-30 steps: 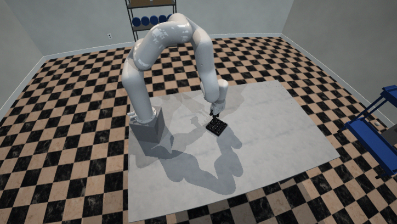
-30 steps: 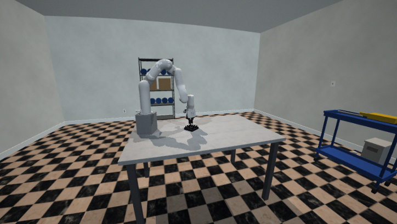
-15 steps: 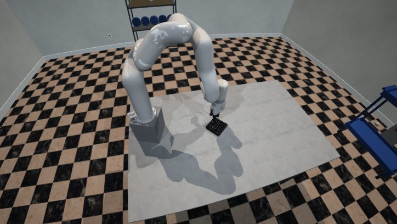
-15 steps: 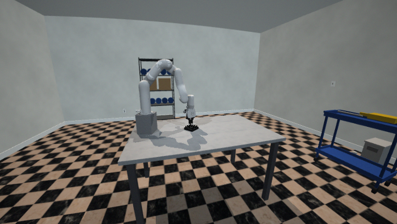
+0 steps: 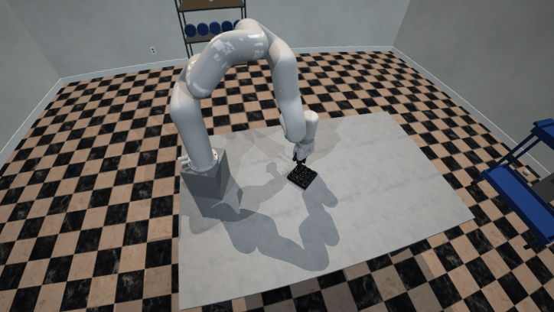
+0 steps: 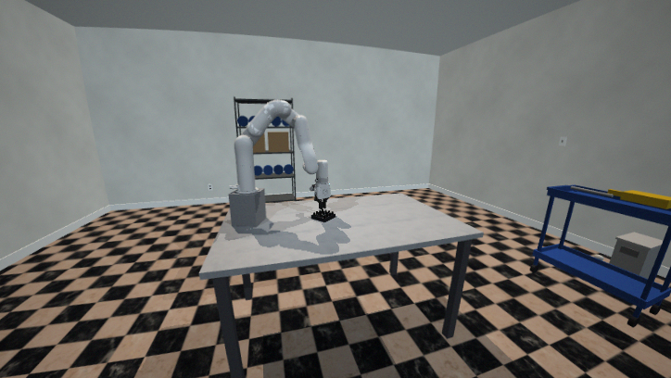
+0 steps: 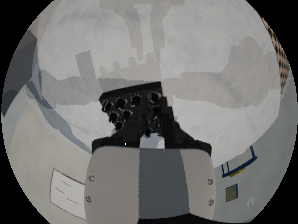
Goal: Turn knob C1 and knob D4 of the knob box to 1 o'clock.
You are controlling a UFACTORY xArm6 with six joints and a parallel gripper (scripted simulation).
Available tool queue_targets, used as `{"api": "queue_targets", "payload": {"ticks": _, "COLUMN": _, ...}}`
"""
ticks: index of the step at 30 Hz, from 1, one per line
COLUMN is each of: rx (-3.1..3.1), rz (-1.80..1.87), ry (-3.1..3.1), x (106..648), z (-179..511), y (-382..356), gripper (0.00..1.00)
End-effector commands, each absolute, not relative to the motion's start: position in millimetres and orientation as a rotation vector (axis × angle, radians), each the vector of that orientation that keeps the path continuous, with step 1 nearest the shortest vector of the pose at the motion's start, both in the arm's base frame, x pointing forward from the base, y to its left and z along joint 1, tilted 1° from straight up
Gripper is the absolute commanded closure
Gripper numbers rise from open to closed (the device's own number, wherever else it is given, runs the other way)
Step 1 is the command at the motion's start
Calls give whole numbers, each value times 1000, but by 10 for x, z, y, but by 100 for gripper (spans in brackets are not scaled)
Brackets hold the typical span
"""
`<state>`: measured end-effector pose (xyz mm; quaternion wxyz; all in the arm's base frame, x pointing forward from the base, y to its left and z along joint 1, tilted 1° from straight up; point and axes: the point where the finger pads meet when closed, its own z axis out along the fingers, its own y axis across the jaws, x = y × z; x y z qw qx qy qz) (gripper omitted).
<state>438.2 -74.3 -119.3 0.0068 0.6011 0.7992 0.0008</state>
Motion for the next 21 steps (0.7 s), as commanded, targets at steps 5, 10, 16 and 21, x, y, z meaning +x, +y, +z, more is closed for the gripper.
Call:
{"api": "queue_targets", "payload": {"ticks": 5, "rx": 1878, "rz": 5, "ry": 2497, "x": 4398, "z": -1181, "y": -745, "gripper": 81}}
{"api": "queue_targets", "payload": {"ticks": 10, "rx": 1878, "rz": 5, "ry": 2497, "x": 4398, "z": -1182, "y": -745, "gripper": 81}}
{"api": "queue_targets", "payload": {"ticks": 16, "rx": 1878, "rz": 5, "ry": 2497, "x": 4398, "z": -1192, "y": -745, "gripper": 81}}
{"api": "queue_targets", "payload": {"ticks": 21, "rx": 1878, "rz": 5, "ry": 2497, "x": 4398, "z": -1220, "y": -745, "gripper": 81}}
